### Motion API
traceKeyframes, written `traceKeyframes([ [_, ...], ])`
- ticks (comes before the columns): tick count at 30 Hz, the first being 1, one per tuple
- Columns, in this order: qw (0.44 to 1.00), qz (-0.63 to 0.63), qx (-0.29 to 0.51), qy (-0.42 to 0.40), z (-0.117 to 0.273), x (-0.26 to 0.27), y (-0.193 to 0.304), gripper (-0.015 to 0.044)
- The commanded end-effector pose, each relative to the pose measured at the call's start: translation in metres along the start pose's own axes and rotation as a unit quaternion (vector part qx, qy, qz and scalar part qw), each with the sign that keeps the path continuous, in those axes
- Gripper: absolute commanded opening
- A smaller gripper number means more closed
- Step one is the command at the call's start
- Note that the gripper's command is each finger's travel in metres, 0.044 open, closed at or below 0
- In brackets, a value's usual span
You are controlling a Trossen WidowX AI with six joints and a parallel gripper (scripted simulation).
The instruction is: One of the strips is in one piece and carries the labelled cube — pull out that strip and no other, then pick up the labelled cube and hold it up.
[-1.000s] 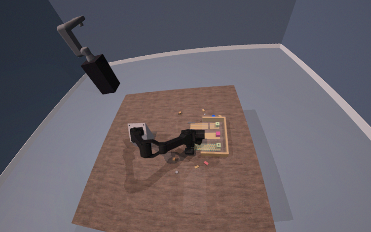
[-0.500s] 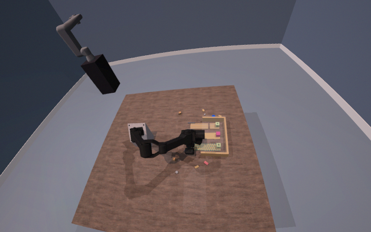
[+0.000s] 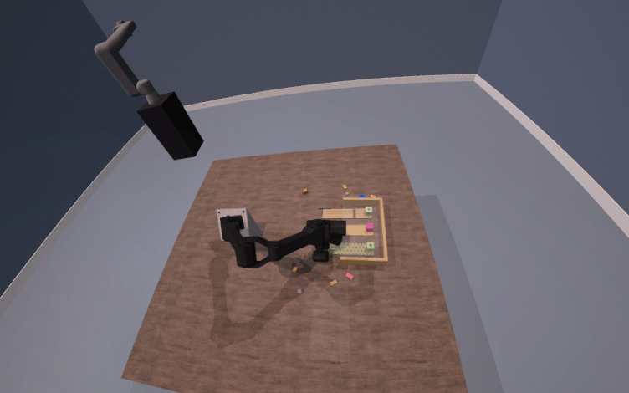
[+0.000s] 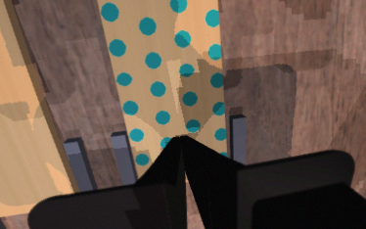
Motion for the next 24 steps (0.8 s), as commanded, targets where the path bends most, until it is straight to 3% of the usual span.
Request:
traceKeyframes([
  [1, 1.0, 0.006, 0.008, -0.001, -0.003, 0.002, 0.011, 0.0],
  [24, 1.0, 0.006, 0.008, -0.002, -0.004, 0.01, 0.045, 0.0],
])
Point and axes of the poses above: the point midway between the two fingers, 35 mm back from their tips, its own z axis back along the fingers, its own x axis across the jaws, y = z × x, the point moved 9 cm from there along z, back along the fingers, and after that the axes turned 11 degrees about z, right-handed, at the moved point
